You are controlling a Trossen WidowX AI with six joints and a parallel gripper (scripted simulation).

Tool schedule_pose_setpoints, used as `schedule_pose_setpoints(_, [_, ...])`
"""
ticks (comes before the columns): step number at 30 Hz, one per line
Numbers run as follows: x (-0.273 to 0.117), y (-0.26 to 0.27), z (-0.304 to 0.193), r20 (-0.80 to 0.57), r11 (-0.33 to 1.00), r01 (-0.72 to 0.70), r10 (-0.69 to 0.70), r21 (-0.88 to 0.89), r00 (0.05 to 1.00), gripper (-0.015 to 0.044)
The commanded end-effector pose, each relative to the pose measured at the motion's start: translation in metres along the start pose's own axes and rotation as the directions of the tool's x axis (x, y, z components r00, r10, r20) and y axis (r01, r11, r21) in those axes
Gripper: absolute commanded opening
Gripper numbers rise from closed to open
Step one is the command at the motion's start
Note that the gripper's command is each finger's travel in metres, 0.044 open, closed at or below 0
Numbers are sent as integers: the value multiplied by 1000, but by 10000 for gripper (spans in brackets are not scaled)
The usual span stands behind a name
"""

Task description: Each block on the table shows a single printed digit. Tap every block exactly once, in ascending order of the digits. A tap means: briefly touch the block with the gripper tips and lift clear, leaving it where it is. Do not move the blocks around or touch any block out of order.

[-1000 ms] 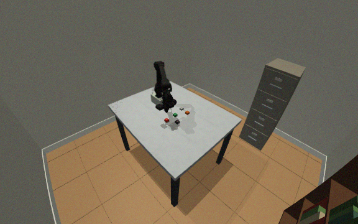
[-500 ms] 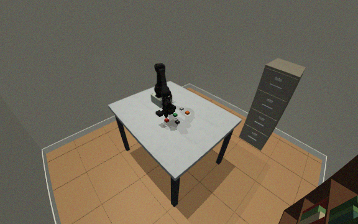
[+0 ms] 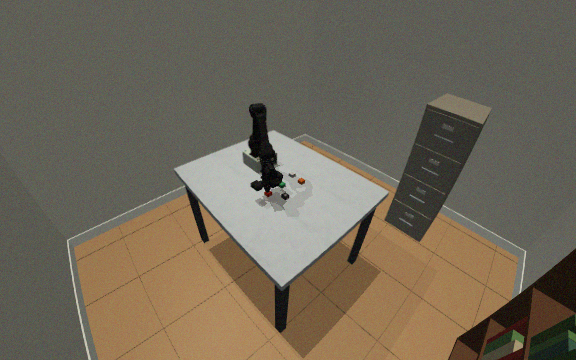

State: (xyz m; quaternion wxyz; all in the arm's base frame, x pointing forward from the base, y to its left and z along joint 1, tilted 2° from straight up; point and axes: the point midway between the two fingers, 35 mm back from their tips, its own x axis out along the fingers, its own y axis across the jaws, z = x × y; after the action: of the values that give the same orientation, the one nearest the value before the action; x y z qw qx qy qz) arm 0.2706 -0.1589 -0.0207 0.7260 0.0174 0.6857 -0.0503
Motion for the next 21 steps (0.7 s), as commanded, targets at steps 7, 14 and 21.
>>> schedule_pose_setpoints(7, [0,0,-1,-3,1000,-2,2,-1,1000,20])
schedule_pose_setpoints(14, [-25,2,-2,-12,1000,-10,10,-6,1000,20])
schedule_pose_setpoints(21, [-106,1,-1,-11,1000,-10,10,-6,1000,20])
